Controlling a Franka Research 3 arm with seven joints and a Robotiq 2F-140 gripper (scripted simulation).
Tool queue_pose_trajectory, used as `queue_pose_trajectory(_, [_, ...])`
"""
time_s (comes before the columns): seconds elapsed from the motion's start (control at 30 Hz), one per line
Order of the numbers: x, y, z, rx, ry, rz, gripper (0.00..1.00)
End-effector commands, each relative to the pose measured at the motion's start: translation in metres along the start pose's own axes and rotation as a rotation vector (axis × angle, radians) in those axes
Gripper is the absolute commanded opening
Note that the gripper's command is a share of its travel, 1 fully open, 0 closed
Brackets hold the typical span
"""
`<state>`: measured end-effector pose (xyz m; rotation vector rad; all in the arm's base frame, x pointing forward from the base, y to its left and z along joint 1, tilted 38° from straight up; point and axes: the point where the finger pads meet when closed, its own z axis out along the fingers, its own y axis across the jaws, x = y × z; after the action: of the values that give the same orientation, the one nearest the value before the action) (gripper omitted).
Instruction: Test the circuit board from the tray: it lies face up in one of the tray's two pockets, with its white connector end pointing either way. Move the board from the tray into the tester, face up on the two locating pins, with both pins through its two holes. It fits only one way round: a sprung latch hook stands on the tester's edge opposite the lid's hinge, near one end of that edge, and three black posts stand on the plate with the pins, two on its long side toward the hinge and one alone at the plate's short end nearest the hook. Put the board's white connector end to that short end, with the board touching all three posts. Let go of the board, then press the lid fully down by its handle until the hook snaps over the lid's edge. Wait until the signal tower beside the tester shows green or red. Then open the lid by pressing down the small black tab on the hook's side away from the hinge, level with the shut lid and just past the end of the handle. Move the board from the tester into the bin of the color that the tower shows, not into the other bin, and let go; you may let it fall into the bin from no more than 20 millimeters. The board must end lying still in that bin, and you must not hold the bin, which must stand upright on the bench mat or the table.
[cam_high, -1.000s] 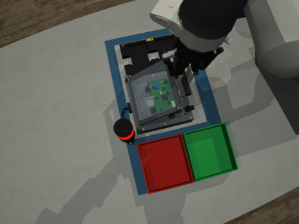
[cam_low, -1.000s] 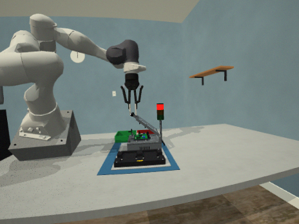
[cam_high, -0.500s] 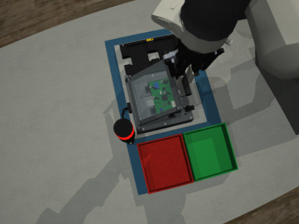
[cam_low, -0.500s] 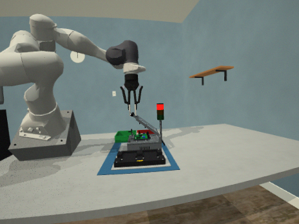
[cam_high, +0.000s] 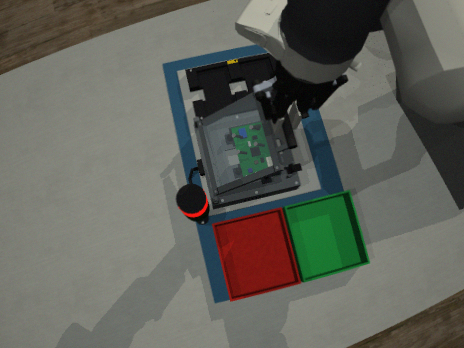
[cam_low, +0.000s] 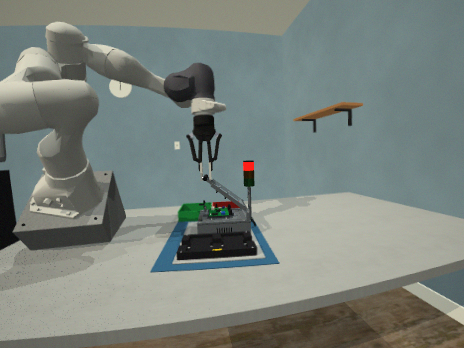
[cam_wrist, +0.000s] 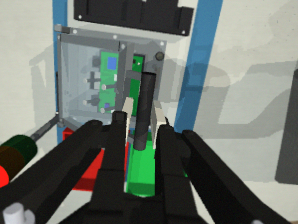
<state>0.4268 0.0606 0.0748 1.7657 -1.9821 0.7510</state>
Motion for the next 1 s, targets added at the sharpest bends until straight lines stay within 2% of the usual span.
queue_pose_trajectory(0.0, [-0.0005,0.0003,0.0004,0.002,-0.001,0.0,0.16])
queue_pose_trajectory(0.97, [-0.0009,0.0028,0.003,0.002,-0.001,0.0,0.16])
